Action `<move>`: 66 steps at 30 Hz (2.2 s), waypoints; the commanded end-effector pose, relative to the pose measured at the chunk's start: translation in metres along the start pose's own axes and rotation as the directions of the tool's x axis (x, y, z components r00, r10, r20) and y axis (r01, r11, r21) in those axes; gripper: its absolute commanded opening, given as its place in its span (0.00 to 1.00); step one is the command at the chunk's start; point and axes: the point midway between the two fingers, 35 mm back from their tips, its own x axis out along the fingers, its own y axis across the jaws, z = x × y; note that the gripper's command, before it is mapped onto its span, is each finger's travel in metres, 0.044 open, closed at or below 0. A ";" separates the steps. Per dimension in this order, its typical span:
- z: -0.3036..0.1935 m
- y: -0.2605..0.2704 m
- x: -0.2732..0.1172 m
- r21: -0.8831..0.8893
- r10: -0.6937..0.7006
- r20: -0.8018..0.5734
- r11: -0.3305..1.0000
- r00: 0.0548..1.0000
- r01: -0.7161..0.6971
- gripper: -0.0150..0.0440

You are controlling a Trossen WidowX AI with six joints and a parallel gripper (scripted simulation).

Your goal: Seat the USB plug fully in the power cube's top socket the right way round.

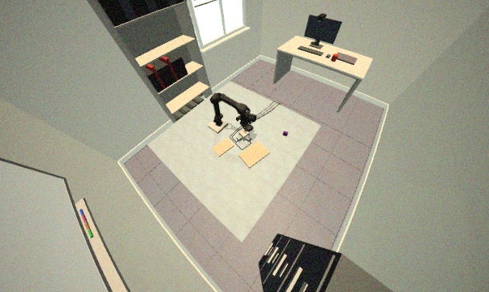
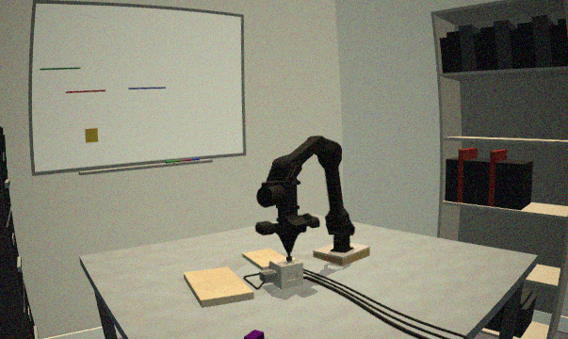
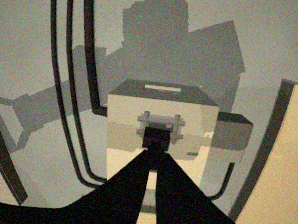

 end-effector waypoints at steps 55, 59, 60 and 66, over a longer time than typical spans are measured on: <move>0.000 0.000 -0.026 0.294 0.001 0.000 0.956 1.000 -0.001 0.25; 0.000 0.000 -0.026 0.392 0.001 0.000 0.920 1.000 -0.001 0.25; 0.000 0.000 -0.026 0.416 0.001 0.000 0.909 1.000 -0.001 0.25; 0.000 0.000 -0.026 0.553 0.001 0.000 0.833 1.000 -0.001 0.25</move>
